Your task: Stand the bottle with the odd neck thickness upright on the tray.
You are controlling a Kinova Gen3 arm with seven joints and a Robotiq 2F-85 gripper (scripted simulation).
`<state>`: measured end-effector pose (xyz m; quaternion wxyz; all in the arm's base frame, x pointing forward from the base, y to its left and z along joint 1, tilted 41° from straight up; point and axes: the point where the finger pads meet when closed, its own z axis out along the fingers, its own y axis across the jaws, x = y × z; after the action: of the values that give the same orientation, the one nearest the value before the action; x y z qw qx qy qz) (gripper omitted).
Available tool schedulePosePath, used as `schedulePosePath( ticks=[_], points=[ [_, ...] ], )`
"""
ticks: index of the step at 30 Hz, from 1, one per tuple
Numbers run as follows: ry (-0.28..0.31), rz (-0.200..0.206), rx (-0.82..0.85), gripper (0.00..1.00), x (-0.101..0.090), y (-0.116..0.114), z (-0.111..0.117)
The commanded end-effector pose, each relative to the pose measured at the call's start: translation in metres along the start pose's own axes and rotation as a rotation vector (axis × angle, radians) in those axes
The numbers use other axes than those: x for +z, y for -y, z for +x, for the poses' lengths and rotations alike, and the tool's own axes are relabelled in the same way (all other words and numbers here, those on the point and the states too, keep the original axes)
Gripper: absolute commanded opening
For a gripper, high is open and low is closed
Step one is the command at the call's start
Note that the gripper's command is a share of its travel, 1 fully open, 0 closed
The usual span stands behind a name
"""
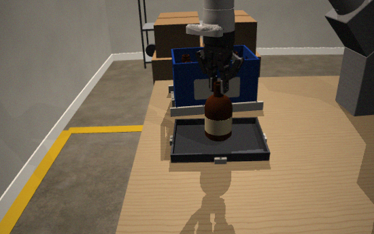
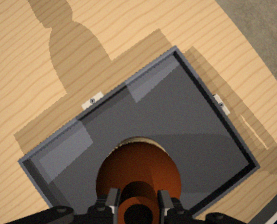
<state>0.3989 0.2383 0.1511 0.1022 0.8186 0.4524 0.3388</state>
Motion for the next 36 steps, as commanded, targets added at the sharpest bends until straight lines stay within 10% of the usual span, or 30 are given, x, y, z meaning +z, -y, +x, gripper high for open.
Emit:
schedulePosePath(
  ticks=[1,36],
  points=[
    [0.001,-0.001,0.0,0.0,0.001,-0.001,-0.001],
    [0.001,-0.001,0.0,0.0,0.014,-0.001,-0.001]
  ],
)
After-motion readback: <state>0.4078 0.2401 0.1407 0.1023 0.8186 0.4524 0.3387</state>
